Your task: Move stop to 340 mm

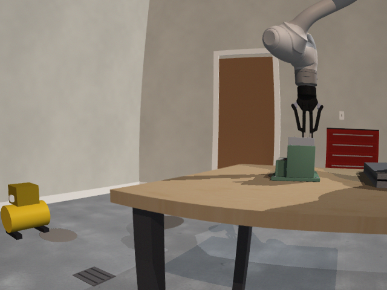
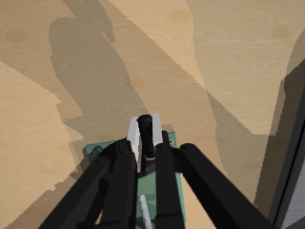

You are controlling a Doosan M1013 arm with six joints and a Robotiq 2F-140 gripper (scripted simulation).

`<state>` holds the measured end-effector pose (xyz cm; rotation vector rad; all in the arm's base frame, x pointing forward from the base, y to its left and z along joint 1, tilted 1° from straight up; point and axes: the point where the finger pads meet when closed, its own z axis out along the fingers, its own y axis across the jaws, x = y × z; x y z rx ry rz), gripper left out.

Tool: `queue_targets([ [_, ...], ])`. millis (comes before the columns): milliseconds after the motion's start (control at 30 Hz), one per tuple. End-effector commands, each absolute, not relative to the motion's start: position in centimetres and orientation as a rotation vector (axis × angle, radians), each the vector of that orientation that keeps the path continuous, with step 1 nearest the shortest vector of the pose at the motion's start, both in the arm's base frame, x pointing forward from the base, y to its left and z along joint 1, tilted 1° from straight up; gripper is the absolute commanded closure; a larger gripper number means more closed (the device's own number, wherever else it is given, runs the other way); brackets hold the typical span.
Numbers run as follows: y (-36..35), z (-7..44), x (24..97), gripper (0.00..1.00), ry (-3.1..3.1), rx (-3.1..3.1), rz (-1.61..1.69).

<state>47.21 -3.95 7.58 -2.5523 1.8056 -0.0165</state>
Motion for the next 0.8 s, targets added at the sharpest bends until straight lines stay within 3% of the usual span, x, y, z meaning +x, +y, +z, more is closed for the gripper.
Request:
queue_targets([
  [0, -3.9, 7.0, 47.0, 0.96, 1.805, -2.550, -0.013],
  [767, -4.0, 5.9, 46.8, 0.96, 1.805, -2.550, -0.013],
])
